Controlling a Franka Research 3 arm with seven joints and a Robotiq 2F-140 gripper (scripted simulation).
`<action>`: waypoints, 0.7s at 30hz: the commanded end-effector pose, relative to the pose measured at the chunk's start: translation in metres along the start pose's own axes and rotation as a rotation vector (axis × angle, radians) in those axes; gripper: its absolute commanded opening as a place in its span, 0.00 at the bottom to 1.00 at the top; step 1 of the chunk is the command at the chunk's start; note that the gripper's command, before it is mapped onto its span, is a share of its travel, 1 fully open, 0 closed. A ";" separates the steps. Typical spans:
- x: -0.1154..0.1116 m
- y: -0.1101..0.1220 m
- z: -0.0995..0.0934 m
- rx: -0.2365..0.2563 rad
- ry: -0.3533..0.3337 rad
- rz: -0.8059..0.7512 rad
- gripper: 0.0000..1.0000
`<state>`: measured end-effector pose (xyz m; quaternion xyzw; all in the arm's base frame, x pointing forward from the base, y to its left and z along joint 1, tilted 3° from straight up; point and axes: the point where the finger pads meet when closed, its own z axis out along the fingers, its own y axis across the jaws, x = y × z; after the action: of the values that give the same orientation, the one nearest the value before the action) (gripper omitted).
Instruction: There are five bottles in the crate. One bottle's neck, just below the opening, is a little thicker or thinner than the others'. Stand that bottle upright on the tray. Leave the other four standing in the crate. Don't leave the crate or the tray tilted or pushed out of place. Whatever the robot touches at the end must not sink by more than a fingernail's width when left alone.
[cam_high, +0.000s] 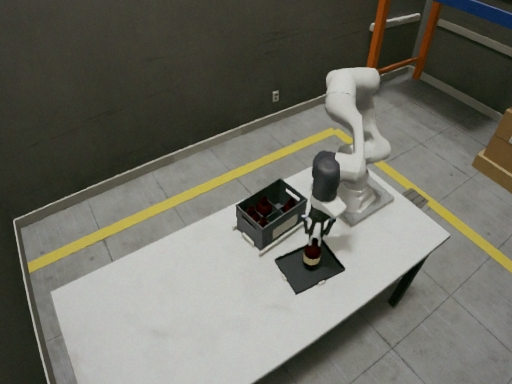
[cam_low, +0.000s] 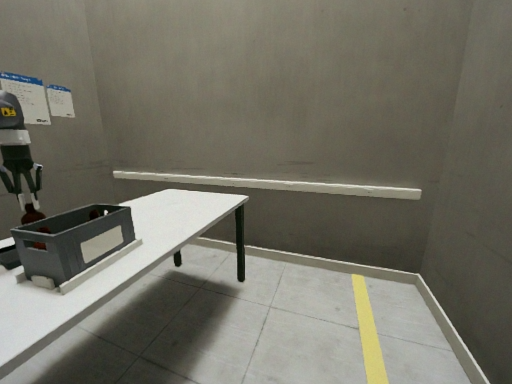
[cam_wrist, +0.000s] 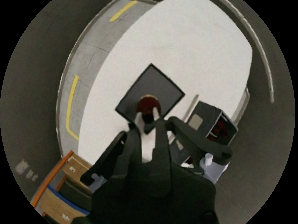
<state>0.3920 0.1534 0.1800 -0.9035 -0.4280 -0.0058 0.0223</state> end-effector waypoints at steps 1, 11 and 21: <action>0.005 0.002 0.004 -0.006 0.014 -0.002 0.10; 0.005 0.002 0.011 -0.006 0.014 -0.002 0.10; 0.005 0.002 0.013 -0.006 0.014 -0.002 0.10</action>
<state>0.3947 0.1563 0.1668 -0.9042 -0.4264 -0.0105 0.0233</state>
